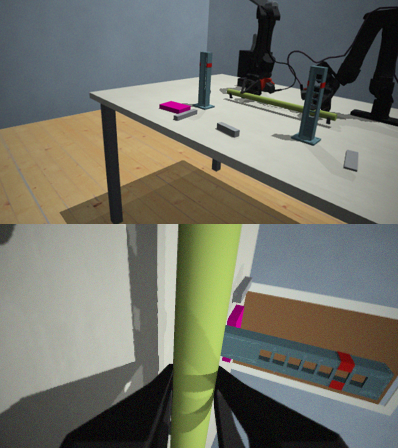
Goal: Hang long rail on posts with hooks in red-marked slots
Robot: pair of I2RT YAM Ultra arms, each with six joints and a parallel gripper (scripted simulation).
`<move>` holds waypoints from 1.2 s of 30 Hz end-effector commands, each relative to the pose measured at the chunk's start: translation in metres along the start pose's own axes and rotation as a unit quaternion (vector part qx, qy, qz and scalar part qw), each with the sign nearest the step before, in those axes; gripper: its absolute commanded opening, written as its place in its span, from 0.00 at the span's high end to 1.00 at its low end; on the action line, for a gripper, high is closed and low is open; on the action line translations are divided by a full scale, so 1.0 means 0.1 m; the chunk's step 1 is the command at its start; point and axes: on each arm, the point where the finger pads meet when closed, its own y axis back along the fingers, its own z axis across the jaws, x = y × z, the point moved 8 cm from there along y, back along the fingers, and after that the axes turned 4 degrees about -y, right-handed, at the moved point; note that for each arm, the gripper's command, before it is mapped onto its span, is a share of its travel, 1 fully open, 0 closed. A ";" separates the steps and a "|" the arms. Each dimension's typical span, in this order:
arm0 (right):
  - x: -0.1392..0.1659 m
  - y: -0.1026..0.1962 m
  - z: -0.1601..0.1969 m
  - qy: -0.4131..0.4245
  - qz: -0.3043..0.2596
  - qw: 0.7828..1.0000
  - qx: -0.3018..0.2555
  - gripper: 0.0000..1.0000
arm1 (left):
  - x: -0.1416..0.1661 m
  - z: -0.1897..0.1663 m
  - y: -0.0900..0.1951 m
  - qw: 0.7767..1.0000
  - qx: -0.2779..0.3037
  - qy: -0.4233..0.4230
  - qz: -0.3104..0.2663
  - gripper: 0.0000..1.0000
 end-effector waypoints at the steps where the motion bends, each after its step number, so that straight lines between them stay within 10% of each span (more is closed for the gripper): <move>1: 0.00 0.02 -0.06 -0.011 -0.004 1.000 0.010 0.81 | -0.01 0.03 -0.01 1.000 -0.005 0.014 -0.004 0.81; 34: 0.00 0.01 0.03 -0.002 -0.001 1.000 -0.019 0.81 | -0.01 -0.05 0.00 1.000 0.021 0.004 -0.011 0.81; 36: 0.00 0.01 0.03 -0.002 -0.001 1.000 -0.019 0.59 | -0.01 -0.05 0.00 1.000 0.021 0.004 -0.011 0.59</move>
